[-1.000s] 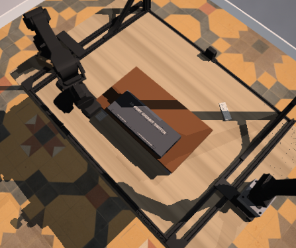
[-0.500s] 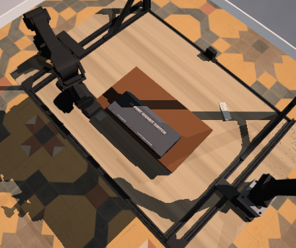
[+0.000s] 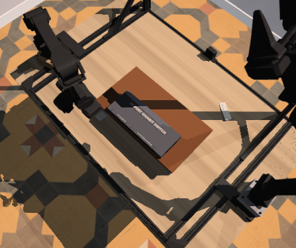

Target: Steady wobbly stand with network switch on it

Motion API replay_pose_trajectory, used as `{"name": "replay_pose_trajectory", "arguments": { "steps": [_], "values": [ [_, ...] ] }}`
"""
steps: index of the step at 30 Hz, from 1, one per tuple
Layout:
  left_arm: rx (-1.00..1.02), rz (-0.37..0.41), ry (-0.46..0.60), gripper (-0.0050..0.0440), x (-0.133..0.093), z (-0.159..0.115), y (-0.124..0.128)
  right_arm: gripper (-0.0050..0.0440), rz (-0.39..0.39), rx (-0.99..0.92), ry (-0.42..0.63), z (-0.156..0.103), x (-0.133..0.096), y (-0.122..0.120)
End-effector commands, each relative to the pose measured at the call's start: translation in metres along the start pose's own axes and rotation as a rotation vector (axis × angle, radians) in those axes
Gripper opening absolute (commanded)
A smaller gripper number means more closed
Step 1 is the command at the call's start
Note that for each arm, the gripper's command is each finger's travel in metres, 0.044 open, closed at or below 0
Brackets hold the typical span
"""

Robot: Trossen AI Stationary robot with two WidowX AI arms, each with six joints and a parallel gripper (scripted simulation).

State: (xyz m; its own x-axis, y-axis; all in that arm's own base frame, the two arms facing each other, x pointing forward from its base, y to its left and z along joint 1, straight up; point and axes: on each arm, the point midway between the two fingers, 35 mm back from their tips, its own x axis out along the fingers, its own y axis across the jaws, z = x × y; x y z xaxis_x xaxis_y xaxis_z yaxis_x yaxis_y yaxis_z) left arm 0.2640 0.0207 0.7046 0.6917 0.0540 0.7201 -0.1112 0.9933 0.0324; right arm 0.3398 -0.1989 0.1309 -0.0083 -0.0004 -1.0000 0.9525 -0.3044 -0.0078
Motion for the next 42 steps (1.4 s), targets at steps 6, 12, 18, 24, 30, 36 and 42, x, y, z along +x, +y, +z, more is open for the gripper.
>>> {"name": "replay_pose_trajectory", "arguments": {
  "steps": [6, 12, 18, 24, 30, 36, 42],
  "values": [
    [0.015, -0.011, 0.305, 0.044, -0.01, -0.098, -0.003, 0.0, 0.0, 0.0, 0.0, 0.0, 0.0, 0.0],
    [0.017, -0.018, 0.456, 0.044, -0.022, -0.141, -0.004, 0.0, 0.0, 0.0, 0.0, 0.0, 0.0, 0.0],
    [0.027, -0.032, 0.767, 0.044, -0.066, -0.224, -0.006, 0.0, 0.0, 0.0, 0.0, 0.0, 0.0, 0.0],
    [0.029, -0.035, 0.819, 0.044, -0.075, -0.236, -0.006, 0.0, 0.0, 0.0, 0.0, 0.0, 0.0, 0.0],
    [0.03, -0.045, 1.016, 0.044, -0.113, -0.278, -0.007, 0.0, 0.0, 0.0, 0.0, 0.0, 0.0, 0.0],
    [0.036, -0.063, 1.316, 0.044, -0.184, -0.329, -0.007, 0.0, 0.0, 0.0, 0.0, 0.0, 0.0, 0.0],
    [0.036, -0.063, 1.316, 0.044, -0.184, -0.329, -0.007, 0.0, 0.0, 0.0, 0.0, 0.0, 0.0, 0.0]
  ]
}}
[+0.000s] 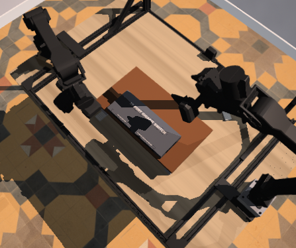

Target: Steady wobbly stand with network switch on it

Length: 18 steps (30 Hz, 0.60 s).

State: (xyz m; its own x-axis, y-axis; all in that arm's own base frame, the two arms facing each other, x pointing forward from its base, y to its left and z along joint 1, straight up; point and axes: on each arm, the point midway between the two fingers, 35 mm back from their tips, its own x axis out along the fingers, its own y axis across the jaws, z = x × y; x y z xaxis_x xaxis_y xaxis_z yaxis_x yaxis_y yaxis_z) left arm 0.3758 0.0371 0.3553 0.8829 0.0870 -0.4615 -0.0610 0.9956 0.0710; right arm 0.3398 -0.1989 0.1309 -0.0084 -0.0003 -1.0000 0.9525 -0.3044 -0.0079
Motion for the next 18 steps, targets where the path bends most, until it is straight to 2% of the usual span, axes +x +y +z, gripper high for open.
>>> {"name": "replay_pose_trajectory", "arguments": {
  "steps": [1, 6, 11, 18],
  "values": [
    [0.001, -0.002, 0.028, 0.044, 0.001, -0.008, -0.001, 0.0, 0.0, 0.0, 0.0, 0.0, 0.0, 0.0],
    [0.007, -0.02, 0.275, 0.044, 0.009, -0.077, -0.004, 0.0, 0.0, 0.0, 0.0, 0.0, 0.0, 0.0],
    [0.013, -0.04, 0.522, 0.044, 0.003, -0.144, -0.009, 0.0, 0.0, 0.0, 0.0, 0.0, 0.0, 0.0],
    [0.01, -0.04, 0.516, 0.044, 0.003, -0.14, -0.009, 0.0, 0.0, 0.0, 0.0, 0.0, 0.0, 0.0]
  ]
}}
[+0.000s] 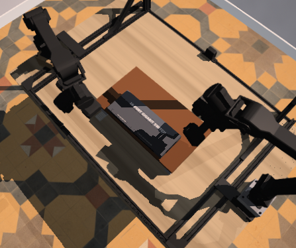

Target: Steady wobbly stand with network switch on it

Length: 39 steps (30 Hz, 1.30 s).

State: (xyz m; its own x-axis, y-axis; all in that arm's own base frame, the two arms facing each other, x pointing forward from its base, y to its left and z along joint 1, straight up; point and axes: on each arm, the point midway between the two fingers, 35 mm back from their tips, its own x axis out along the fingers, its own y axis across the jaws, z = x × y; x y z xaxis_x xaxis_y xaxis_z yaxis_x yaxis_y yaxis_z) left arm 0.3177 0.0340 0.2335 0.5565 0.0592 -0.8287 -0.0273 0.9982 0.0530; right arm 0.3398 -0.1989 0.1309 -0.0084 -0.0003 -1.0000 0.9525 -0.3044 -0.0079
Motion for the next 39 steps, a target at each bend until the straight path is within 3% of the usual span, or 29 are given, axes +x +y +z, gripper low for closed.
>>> {"name": "replay_pose_trajectory", "arguments": {
  "steps": [1, 10, 16, 17, 27, 33, 34, 39],
  "values": [
    [0.002, -0.006, 0.07, 0.044, 0.005, -0.018, -0.001, 0.0, 0.0, 0.0, 0.0, 0.0, 0.0, 0.0],
    [0.012, -0.051, 0.512, 0.044, 0.015, -0.132, -0.01, 0.0, 0.0, 0.0, 0.0, 0.0, 0.0, 0.0],
    [0.012, -0.051, 0.512, 0.044, 0.015, -0.132, -0.01, 0.0, 0.0, 0.0, 0.0, 0.0, 0.0, 0.0],
    [0.009, -0.046, 0.47, 0.044, 0.015, -0.119, -0.01, 0.0, 0.0, 0.0, 0.0, 0.0, 0.0, 0.0],
    [0.014, -0.06, 0.591, 0.044, 0.012, -0.152, -0.012, 0.0, 0.0, 0.0, 0.0, 0.0, 0.0, 0.0],
    [0.014, -0.06, 0.591, 0.044, 0.012, -0.152, -0.012, 0.0, 0.0, 0.0, 0.0, 0.0, 0.0, 0.0],
    [0.011, -0.058, 0.575, 0.044, 0.013, -0.146, -0.012, 0.044, 0.053, -0.022, -0.012, 0.002, -0.006, 0.008],
    [0.011, -0.058, 0.575, 0.044, 0.013, -0.146, -0.012, 0.044, 0.313, -0.132, -0.092, 0.011, -0.047, 0.048]
  ]
}}
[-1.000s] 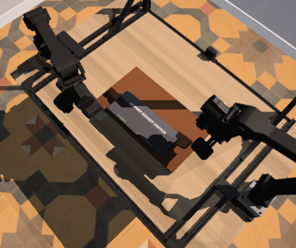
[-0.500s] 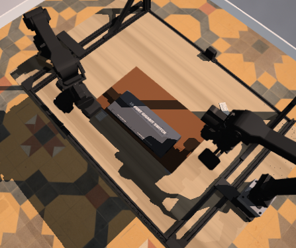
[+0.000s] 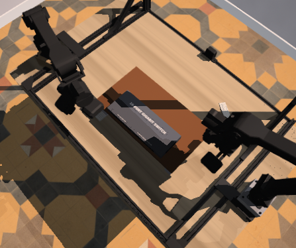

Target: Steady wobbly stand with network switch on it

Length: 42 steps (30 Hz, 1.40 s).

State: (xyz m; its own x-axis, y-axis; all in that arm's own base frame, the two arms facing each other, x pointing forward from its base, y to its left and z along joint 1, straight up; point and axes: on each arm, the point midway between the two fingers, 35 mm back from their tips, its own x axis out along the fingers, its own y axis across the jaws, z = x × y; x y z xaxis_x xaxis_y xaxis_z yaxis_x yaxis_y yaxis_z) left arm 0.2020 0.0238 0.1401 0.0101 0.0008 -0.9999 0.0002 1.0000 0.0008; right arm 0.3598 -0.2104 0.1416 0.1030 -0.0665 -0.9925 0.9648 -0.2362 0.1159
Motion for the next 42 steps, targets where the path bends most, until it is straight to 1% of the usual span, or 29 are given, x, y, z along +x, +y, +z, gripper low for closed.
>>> {"name": "replay_pose_trajectory", "arguments": {
  "steps": [1, 5, 6, 11, 12, 17, 22, 28, 29, 34, 39, 42],
  "values": [
    [0.0, 0.001, -0.006, 0.044, -0.001, 0.002, 0.0, 0.044, 0.238, -0.088, -0.08, 0.011, -0.042, 0.037],
    [0.0, 0.001, -0.006, 0.044, -0.001, 0.002, 0.0, 0.044, 0.419, -0.166, -0.163, 0.02, -0.083, 0.067],
    [0.0, 0.001, -0.006, 0.044, -0.001, 0.002, 0.0, 0.044, 0.437, -0.173, -0.17, 0.02, -0.083, 0.067],
    [0.0, 0.001, -0.006, 0.044, -0.001, 0.002, 0.0, 0.044, 0.437, -0.173, -0.17, 0.02, -0.083, 0.067],
    [0.0, 0.0, -0.002, 0.044, 0.0, 0.0, 0.0, 0.044, 0.408, -0.161, -0.164, 0.018, -0.081, 0.061],
    [0.0, 0.0, -0.002, 0.044, 0.0, 0.0, 0.0, 0.044, 0.62, -0.25, -0.28, 0.026, -0.134, 0.087],
    [0.0, 0.0, -0.002, 0.044, 0.0, 0.0, 0.0, 0.044, 0.823, -0.331, -0.418, 0.031, -0.197, 0.105],
    [0.0, 0.0, -0.002, 0.044, 0.0, 0.0, 0.0, 0.044, 0.823, -0.331, -0.418, 0.031, -0.197, 0.105],
    [0.0, 0.0, -0.002, 0.044, 0.0, 0.001, 0.0, 0.044, 0.804, -0.322, -0.409, 0.03, -0.192, 0.1],
    [0.0, 0.0, -0.002, 0.044, 0.0, 0.001, 0.0, 0.044, 0.98, -0.387, -0.551, 0.032, -0.254, 0.107],
    [0.0, 0.0, -0.002, 0.044, 0.0, 0.001, 0.0, 0.044, 1.146, -0.44, -0.711, 0.032, -0.32, 0.104],
    [0.0, 0.0, -0.002, 0.044, 0.0, 0.001, 0.0, 0.044, 1.146, -0.44, -0.711, 0.032, -0.32, 0.104]
  ]
}}
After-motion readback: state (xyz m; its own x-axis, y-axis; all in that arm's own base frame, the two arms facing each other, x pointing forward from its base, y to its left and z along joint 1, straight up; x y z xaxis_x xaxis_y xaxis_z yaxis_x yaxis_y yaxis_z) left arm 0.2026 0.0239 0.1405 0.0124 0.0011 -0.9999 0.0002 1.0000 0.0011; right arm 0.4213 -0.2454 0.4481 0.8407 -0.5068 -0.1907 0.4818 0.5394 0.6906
